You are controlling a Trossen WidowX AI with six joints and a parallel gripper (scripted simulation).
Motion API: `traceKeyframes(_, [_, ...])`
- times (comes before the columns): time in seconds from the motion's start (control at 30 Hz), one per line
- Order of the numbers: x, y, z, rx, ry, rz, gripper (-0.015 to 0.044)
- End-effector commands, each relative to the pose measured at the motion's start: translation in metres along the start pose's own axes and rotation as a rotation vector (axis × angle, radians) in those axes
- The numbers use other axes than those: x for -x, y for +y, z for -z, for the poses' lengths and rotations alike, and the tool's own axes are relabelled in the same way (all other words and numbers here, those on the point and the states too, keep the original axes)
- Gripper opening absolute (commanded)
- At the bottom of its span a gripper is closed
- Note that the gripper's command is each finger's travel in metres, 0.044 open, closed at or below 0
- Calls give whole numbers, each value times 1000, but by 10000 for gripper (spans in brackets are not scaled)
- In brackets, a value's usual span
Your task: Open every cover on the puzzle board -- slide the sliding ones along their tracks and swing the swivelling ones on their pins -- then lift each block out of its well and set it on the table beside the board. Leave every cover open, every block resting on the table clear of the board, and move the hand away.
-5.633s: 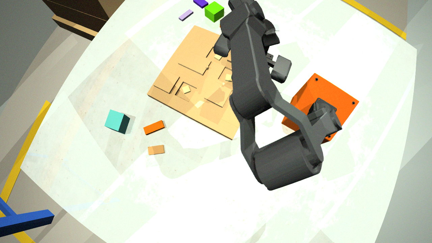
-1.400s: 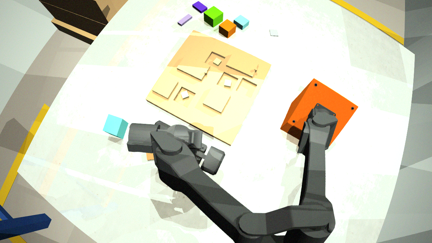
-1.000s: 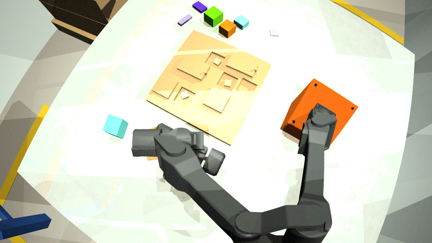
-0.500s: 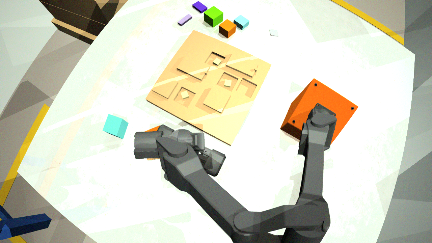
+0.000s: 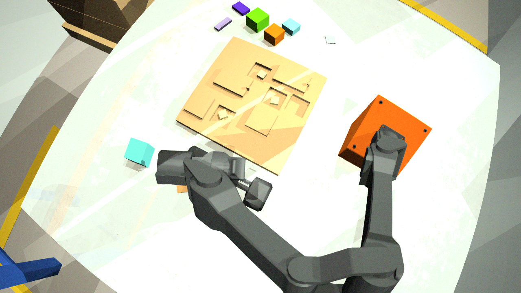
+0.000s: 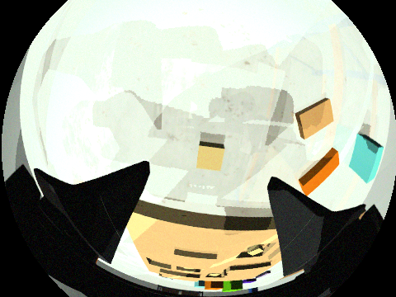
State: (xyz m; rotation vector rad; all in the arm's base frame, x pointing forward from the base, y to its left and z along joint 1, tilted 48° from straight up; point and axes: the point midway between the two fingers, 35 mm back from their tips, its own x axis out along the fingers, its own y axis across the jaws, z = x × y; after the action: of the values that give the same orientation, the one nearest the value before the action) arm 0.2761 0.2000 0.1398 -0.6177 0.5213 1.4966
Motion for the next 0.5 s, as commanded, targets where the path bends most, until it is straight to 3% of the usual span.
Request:
traceKeyframes(0.0, [13, -1, -1, 6, -4, 3, 440])
traceKeyframes(0.47, [53, 2, -1, 2, -5, 5, 440])
